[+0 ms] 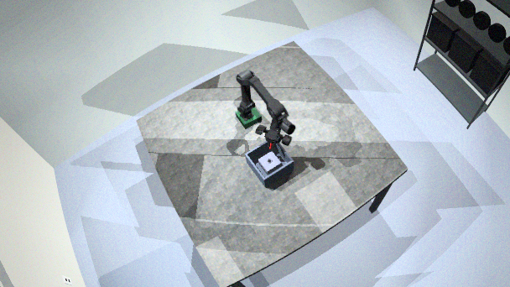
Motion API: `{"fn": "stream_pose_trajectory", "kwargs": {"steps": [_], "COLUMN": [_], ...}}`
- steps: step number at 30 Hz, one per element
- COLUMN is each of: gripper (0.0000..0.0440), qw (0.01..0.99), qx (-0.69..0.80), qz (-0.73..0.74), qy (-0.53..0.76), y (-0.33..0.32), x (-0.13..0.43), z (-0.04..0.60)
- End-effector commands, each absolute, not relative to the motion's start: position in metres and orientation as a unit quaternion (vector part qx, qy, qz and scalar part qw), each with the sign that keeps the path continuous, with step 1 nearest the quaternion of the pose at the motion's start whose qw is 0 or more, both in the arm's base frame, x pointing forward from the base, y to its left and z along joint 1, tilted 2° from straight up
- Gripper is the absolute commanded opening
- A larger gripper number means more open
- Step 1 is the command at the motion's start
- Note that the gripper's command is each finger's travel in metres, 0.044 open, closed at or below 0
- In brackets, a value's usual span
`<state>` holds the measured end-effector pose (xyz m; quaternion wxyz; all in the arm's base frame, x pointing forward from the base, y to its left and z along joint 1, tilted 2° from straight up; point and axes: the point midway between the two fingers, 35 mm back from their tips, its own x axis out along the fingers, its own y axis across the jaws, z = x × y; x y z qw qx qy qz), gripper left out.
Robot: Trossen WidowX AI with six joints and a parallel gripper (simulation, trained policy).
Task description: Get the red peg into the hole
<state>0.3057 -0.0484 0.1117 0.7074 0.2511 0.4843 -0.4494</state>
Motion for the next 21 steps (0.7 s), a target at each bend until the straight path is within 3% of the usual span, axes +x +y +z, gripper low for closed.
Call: {"fn": "stream_pose_trajectory", "kwargs": {"steps": [1,16,18,21], "gripper": [0.0000,0.0001,0.0020,0.0082], "qw": [0.705,0.713,0.712,0.708], "qx": [0.251,0.236,0.232,0.228], "qz": [-0.444,-0.379,-0.369,-0.357], "qy": [0.493,0.540,0.551,0.566], "y": [-0.064,-0.090,-0.089,-0.089], "x": [0.316,0.336,0.335,0.334], "z": [0.099,0.062,0.056,0.048]}}
